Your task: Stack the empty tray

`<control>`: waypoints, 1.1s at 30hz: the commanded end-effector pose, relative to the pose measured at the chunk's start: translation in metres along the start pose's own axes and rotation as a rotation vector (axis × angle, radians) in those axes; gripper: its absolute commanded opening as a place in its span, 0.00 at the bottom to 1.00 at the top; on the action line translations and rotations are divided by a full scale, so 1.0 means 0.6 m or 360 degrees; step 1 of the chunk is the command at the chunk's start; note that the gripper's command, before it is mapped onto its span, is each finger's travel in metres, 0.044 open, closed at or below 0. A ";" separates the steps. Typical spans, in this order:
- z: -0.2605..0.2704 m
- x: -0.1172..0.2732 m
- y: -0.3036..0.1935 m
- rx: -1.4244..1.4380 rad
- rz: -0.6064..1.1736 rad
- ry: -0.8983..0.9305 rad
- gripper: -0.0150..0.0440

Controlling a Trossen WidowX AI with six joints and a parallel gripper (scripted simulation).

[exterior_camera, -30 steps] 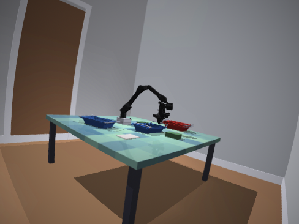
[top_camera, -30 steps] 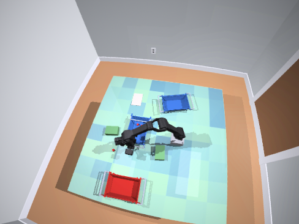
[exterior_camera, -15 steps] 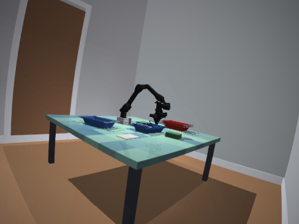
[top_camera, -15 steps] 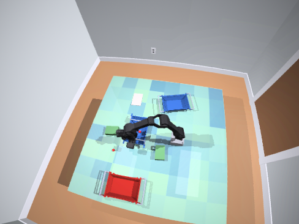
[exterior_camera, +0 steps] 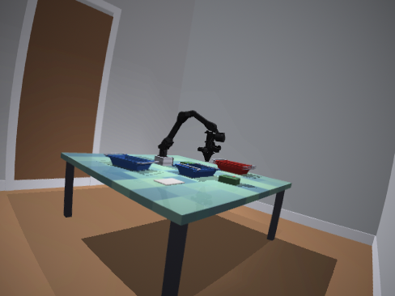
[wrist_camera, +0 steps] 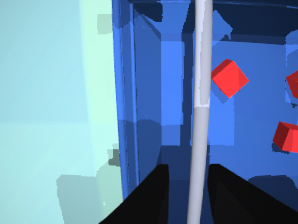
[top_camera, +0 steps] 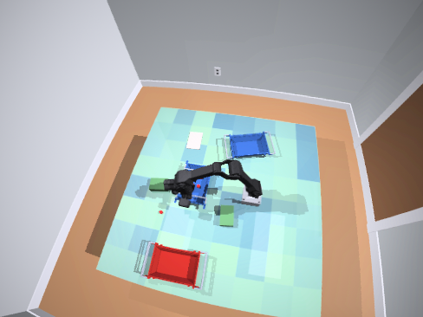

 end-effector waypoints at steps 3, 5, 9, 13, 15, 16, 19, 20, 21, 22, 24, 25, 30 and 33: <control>0.000 0.000 0.000 0.0000 0.0000 0.0000 0.39; 0.000 0.000 0.000 0.0000 0.0000 0.0000 0.39; 0.000 0.000 0.000 0.0000 0.0000 0.0000 0.39; 0.000 0.000 0.000 0.0000 0.0000 0.0000 0.39; 0.000 0.000 0.000 0.0000 0.0000 0.0000 0.39; 0.000 0.000 0.000 0.0000 0.0000 0.0000 0.39; 0.000 0.000 0.000 0.0000 0.0000 0.0000 0.39; 0.000 0.000 0.000 0.0000 0.0000 0.0000 0.39; 0.000 0.000 0.000 0.0000 0.0000 0.0000 0.39; 0.000 0.000 0.000 0.0000 0.0000 0.0000 0.35; 0.000 0.000 0.000 0.0000 0.0000 0.0000 0.26; 0.000 0.000 0.000 0.0000 0.0000 0.0000 0.25; 0.000 0.000 0.000 0.0000 0.0000 0.0000 0.25; 0.000 0.000 -0.001 0.0000 0.0004 0.0000 0.25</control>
Point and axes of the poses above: the point midway between the two fingers, 35 mm back from their tips, its own x axis back along the fingers, its own z axis across the jaws, y = z × x, the point moved 1 cm from there along x, back along the fingers, and after that the axes turned 11 degrees about x, right-handed, at the moved point
